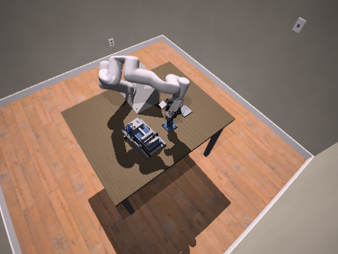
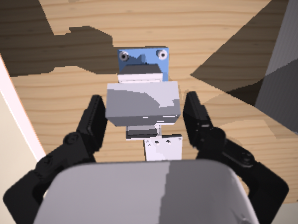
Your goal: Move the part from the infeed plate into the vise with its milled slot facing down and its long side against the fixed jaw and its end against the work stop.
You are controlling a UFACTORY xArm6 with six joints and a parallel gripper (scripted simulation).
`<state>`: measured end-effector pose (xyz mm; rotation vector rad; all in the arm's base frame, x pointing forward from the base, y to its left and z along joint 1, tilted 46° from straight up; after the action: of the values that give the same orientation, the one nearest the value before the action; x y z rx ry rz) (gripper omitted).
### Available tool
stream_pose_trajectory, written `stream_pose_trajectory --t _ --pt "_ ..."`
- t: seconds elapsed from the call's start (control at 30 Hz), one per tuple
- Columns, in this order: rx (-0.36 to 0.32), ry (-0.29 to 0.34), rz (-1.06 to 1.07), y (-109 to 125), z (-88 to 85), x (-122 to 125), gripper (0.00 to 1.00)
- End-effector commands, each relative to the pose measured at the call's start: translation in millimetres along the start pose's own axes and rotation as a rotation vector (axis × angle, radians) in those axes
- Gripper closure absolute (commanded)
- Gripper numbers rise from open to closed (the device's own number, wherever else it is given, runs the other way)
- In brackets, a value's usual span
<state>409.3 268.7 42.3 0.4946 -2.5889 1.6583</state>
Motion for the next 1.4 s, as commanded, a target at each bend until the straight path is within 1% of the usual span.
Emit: stream_pose_trajectory --t 0.0,0.5,0.57,1.07,1.13,1.37 --pt "0.013 0.001 0.002 1 -1.7 -1 0.11" --pt "0.168 0.031 0.002 16 -0.2 -4 0.11" --pt "0.168 0.031 0.002 16 -0.2 -4 0.11" --pt "0.292 0.055 0.002 29 2.7 -7 0.11" --pt "0.292 0.055 0.002 29 2.7 -7 0.11" --pt "0.337 0.064 0.002 33 4.2 -7 0.11"
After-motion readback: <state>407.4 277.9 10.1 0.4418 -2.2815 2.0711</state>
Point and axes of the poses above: the point where the finger pads meet when closed, its own z axis out along the fingers, its own x axis across the jaws, y = z × x, the point moved 9 cm from there along -z, back along the fingers, and after that the axes turned 11 degrees about -z, right-handed, at the moved point
